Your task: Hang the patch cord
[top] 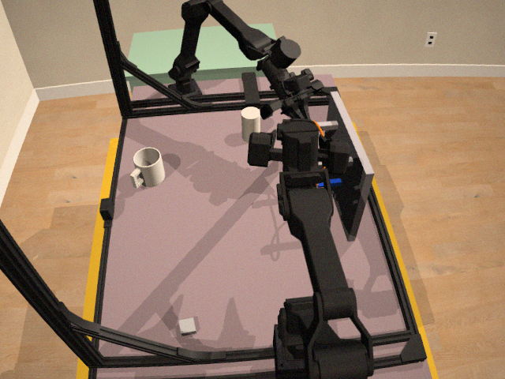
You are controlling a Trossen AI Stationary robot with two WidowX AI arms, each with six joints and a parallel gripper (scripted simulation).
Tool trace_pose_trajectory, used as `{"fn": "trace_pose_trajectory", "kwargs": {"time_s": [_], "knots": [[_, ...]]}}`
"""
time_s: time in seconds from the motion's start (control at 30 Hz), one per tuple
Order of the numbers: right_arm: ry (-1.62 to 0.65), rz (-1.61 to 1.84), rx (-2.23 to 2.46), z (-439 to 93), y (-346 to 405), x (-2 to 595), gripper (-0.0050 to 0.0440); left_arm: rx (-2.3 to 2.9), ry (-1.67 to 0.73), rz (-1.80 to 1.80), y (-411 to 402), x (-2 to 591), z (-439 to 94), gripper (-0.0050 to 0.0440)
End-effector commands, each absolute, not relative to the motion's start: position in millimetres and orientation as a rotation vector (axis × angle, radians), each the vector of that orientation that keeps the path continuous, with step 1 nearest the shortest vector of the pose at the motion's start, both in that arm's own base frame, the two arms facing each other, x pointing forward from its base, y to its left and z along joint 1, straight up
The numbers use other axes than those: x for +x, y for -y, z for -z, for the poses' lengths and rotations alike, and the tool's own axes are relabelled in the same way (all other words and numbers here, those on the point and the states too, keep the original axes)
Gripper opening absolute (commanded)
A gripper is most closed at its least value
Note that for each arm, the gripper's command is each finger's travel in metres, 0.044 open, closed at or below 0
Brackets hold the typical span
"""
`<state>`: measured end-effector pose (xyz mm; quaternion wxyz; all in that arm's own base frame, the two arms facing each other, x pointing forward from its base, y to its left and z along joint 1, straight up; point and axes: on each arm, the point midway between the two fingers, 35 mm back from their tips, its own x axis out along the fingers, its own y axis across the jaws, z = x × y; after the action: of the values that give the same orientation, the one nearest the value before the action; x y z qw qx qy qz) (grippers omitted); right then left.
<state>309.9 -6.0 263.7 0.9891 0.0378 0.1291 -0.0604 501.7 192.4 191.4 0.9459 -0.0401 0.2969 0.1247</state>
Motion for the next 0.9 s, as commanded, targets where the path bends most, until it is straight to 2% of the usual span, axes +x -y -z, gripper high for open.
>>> {"fn": "trace_pose_trajectory", "kwargs": {"time_s": [0.0, 0.2, 0.87], "knots": [[-0.119, 0.052, 0.044, -288.4, 3.6, 314.4, 0.0440, -0.074, -0.580, -0.260, -193.8, 500.9, -204.0, 0.0025], [0.038, 0.000, -0.004, -316.9, 0.5, 315.9, 0.0440, -0.074, -0.580, -0.260, -193.8, 500.9, -204.0, 0.0025], [0.050, 0.000, 0.000, -322.9, 0.0, 315.7, 0.0440, -0.071, -0.576, -0.259, -195.8, 489.7, -206.4, 0.0025]]}}
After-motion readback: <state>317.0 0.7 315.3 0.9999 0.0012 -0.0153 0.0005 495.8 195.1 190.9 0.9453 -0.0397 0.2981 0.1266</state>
